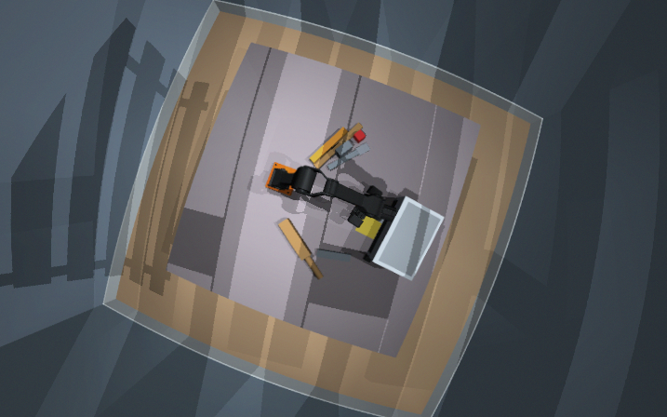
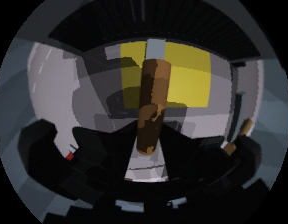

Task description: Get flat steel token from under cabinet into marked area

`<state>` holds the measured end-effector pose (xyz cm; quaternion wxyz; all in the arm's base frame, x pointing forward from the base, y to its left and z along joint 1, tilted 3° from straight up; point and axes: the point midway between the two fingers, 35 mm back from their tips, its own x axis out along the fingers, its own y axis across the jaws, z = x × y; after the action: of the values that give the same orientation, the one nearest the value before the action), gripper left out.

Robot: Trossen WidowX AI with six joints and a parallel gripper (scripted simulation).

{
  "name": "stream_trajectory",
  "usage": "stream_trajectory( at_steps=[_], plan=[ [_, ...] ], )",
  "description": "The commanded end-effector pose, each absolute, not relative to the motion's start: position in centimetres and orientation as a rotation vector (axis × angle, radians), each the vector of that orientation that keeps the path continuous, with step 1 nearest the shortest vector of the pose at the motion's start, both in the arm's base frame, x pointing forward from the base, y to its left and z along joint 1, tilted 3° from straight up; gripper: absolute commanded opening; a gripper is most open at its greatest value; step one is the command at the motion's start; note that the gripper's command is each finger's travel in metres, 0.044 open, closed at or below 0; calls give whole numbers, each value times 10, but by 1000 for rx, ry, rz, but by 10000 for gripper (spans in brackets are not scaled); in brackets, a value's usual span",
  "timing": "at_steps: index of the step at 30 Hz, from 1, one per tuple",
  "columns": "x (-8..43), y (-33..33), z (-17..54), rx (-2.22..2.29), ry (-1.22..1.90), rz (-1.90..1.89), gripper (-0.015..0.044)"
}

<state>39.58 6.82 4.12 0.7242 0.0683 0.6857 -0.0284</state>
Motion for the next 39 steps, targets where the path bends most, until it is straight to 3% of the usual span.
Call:
stream_trajectory(
  at_steps=[1, 39],
  plan=[
    [395, 59, 40, 150, 1514, -77, 0],
    [382, 48, 38, 149, 1515, -78, 0]
  ],
)
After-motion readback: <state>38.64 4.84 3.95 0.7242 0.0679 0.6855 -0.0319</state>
